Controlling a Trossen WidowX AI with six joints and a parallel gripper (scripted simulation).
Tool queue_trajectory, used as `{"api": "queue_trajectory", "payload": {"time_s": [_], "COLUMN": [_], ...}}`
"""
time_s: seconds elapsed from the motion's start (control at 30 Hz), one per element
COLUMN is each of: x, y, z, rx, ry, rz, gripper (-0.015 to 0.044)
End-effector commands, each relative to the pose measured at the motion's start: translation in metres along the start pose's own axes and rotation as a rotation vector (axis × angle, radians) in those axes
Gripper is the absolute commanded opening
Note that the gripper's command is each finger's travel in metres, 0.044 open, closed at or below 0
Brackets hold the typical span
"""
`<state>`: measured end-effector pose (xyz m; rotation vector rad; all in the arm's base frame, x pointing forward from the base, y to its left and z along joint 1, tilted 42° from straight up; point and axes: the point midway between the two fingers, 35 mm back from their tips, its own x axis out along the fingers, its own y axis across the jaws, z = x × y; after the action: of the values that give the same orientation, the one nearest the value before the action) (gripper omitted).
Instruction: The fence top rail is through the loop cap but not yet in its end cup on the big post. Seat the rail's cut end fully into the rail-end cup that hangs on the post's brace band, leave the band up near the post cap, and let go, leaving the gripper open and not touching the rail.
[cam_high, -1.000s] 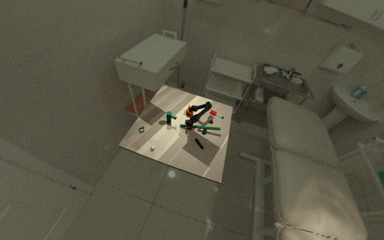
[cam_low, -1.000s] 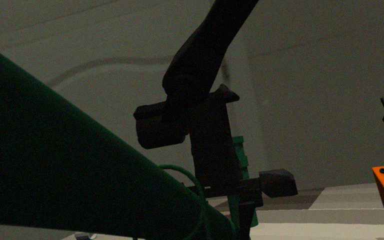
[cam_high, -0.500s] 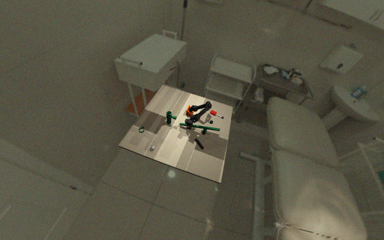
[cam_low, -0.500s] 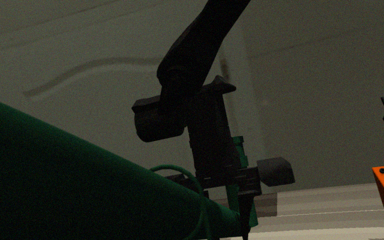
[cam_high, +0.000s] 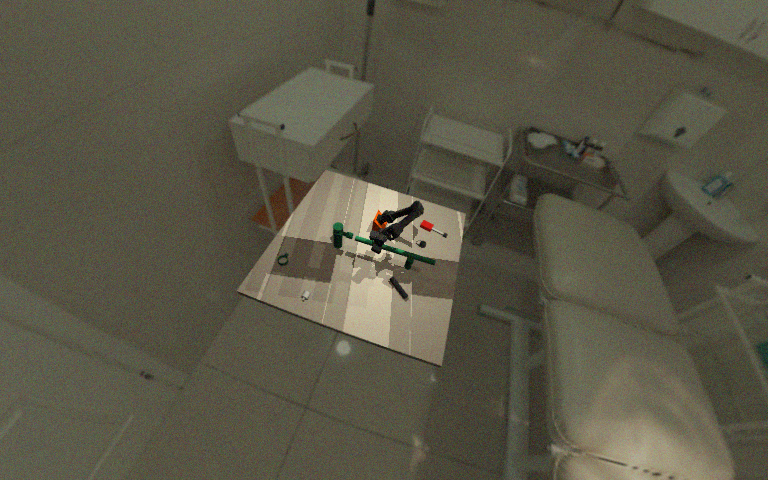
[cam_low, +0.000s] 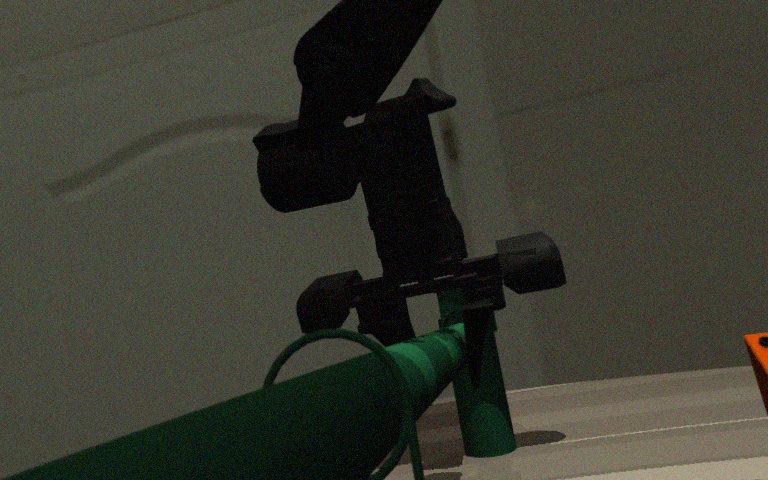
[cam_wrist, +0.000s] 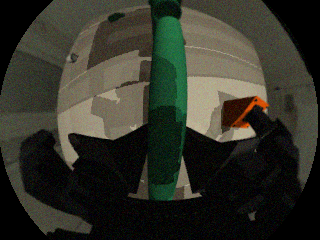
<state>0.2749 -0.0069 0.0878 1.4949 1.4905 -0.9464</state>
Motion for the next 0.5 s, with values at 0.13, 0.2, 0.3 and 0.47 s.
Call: {"api": "queue_trajectory", "payload": {"time_s": [0.13, 0.2, 0.3, 0.47], "x": [-0.0055, -0.0029, -0.0016, -0.0018], "y": [0.0007, 0.0004, 0.0001, 0.0002], "z": [0.0046, 0.0022, 0.0009, 0.0011], "rx": [-0.002, -0.001, -0.001, -0.001], "ry": [-0.022, -0.012, -0.007, -0.007], "rz": [0.010, 0.004, 0.001, 0.001], "gripper": [0.0000, 0.0000, 0.0000, 0.0000]}}
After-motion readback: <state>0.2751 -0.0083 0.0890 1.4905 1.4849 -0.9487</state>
